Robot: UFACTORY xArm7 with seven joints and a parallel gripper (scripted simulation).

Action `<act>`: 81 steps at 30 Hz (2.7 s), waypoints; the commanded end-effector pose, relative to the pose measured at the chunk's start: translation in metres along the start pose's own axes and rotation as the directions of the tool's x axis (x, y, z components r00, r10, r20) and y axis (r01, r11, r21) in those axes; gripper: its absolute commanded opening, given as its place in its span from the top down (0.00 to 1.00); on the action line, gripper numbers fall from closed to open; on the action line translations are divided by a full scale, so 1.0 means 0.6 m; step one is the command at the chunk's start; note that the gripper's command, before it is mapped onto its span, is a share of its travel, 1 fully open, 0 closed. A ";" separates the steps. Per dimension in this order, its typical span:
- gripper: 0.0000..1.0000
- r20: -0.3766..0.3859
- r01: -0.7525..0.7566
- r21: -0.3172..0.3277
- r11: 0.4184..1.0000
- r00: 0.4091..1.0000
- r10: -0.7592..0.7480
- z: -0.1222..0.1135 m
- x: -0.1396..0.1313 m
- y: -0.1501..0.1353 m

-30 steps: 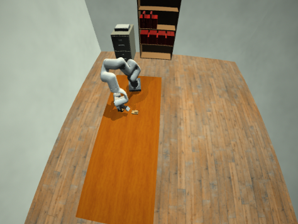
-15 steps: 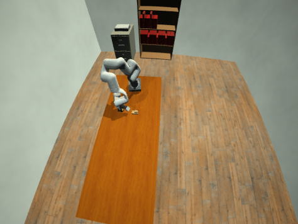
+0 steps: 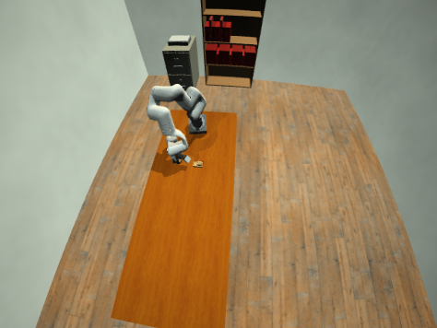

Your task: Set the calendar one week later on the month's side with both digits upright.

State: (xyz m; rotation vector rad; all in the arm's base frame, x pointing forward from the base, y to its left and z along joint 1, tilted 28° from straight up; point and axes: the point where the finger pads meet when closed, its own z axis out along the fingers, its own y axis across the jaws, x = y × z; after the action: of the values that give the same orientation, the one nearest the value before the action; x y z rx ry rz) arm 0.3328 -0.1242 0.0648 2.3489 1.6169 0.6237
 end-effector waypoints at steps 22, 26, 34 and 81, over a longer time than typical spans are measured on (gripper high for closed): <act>0.73 0.001 0.000 -0.001 1.000 1.000 0.000 0.000 0.000 0.001; 0.65 0.001 0.000 -0.001 1.000 1.000 0.000 0.000 0.000 0.001; 0.57 0.001 0.000 -0.001 1.000 1.000 0.000 0.000 0.000 0.001; 0.00 0.001 0.000 -0.001 1.000 1.000 0.000 -0.150 0.000 0.001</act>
State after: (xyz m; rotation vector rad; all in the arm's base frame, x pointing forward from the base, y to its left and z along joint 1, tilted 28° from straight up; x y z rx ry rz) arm 0.2920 -0.1294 0.1428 2.3495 1.6169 0.6229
